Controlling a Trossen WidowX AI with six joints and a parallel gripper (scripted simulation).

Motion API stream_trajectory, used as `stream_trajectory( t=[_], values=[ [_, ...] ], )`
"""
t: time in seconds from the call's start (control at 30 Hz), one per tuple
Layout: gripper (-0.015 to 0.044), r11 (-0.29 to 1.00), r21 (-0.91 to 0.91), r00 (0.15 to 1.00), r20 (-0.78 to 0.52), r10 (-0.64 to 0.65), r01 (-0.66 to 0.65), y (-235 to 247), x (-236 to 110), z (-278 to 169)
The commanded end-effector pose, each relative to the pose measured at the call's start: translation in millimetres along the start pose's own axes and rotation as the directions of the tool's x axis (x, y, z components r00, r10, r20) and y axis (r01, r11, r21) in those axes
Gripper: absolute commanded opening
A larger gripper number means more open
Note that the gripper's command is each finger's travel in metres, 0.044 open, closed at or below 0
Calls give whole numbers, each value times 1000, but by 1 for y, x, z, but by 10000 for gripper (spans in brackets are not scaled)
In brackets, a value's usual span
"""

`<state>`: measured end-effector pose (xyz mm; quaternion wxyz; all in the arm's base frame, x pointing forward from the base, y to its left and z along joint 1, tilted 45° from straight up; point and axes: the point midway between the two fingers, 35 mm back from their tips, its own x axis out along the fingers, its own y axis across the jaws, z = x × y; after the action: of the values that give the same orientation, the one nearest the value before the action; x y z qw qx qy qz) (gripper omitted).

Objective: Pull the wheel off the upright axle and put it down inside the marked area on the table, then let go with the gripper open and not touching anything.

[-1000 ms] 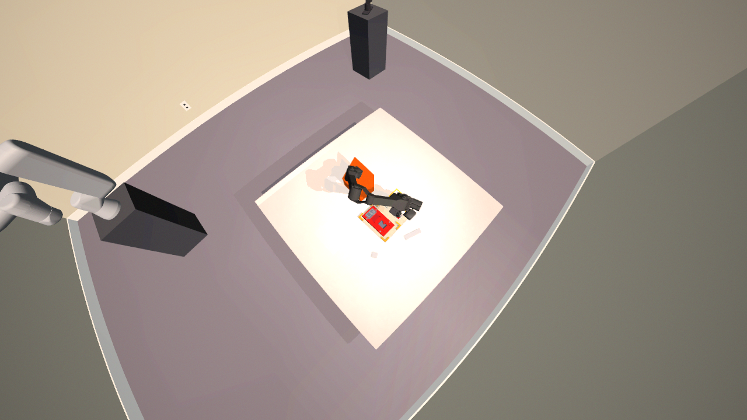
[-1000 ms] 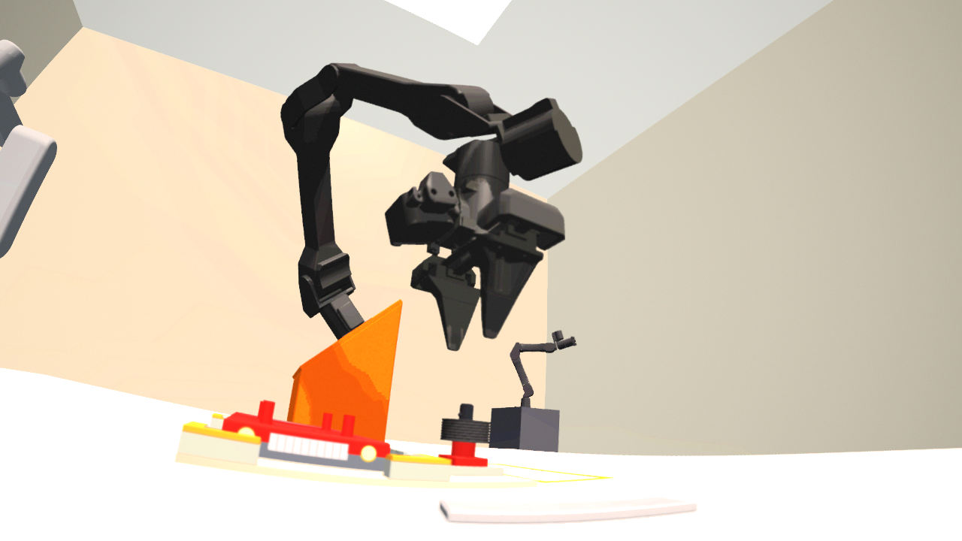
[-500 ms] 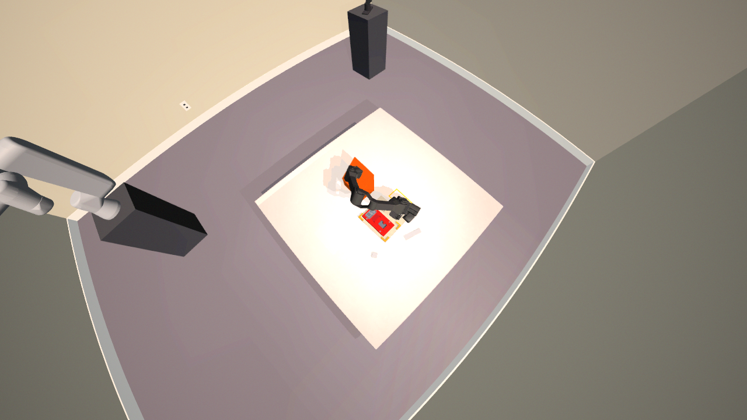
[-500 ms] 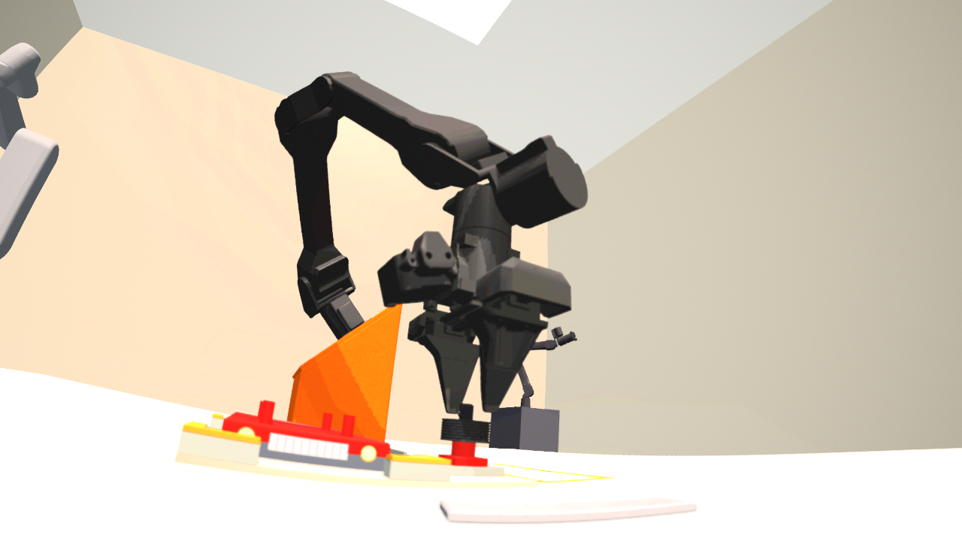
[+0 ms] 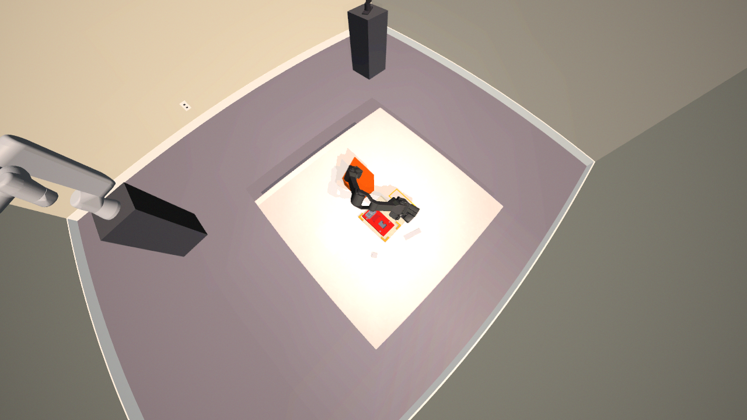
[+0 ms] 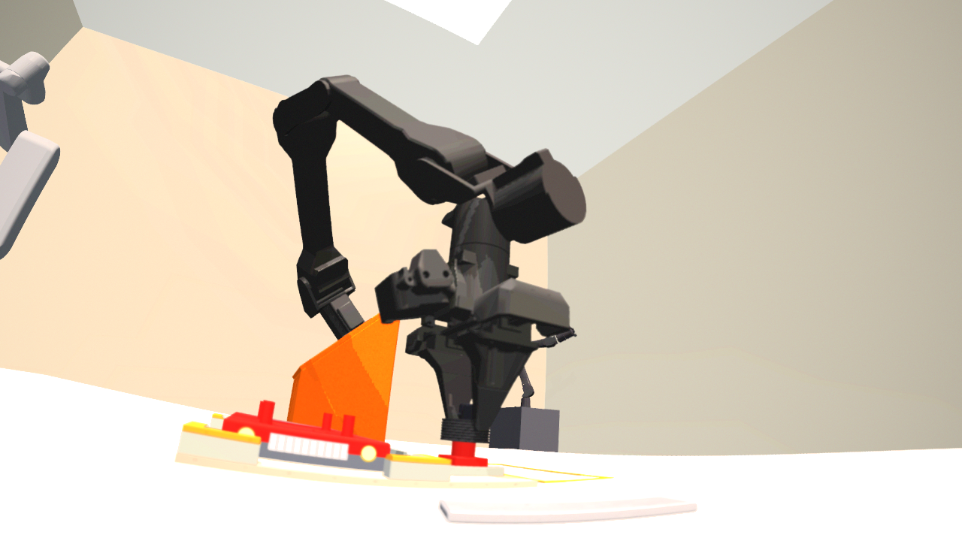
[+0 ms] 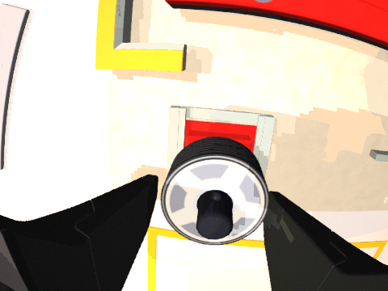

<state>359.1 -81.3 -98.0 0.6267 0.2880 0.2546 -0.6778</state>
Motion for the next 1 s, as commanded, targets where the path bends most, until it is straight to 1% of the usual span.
stream_trajectory(
  t=[0.0, 0.13, 0.3, 0.33, 0.97],
  values=[
    [168, 1000, 0, 1000, 0, 1, -1, 0, 0, 0],
    [142, 1000, 0, 1000, 0, 1, -1, 0, 0, 0],
    [10, 1000, 0, 1000, 0, 1, -1, 0, -1, 0],
    [0, 1000, 0, 1000, 0, 1, -1, 0, -1, 0],
    [0, 1000, -1, 1000, 0, 0, 0, 0, -8, 0]
  ],
)
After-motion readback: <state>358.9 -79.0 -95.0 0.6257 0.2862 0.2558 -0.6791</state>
